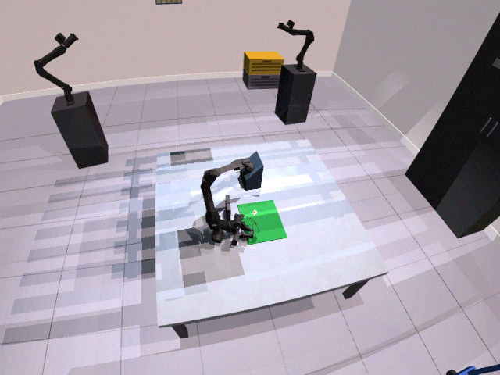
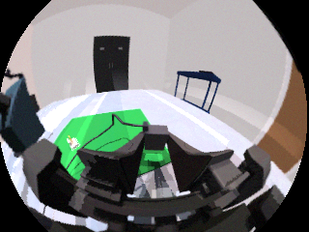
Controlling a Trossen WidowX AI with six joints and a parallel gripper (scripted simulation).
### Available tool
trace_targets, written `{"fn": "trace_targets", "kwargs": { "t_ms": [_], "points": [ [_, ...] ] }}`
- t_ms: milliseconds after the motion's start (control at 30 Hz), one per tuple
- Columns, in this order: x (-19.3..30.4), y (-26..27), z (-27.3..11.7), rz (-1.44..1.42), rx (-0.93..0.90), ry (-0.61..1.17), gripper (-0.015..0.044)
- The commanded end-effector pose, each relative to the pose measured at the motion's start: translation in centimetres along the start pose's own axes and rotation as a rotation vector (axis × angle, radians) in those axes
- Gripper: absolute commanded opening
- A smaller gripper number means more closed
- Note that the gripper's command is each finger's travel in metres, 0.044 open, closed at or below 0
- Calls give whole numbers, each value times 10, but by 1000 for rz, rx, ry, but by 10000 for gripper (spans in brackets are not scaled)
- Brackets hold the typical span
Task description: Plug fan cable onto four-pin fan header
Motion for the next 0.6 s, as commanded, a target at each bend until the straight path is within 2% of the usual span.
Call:
{"fn": "trace_targets", "kwargs": {
  "t_ms": [0,567],
  "points": [
    [4,0,2,2,-5,-4,0],
    [18,-3,5,2,-5,-4,0]
  ]
}}
Point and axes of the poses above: the point midway between the two fingers, 35 mm back from their tips, its own z axis out along the fingers, its own y axis across the jaws, x = y × z, the point moved 8 cm from there along -z, back along the fingers, and after that the axes turned 12 degrees about z, right-handed, at the moved point
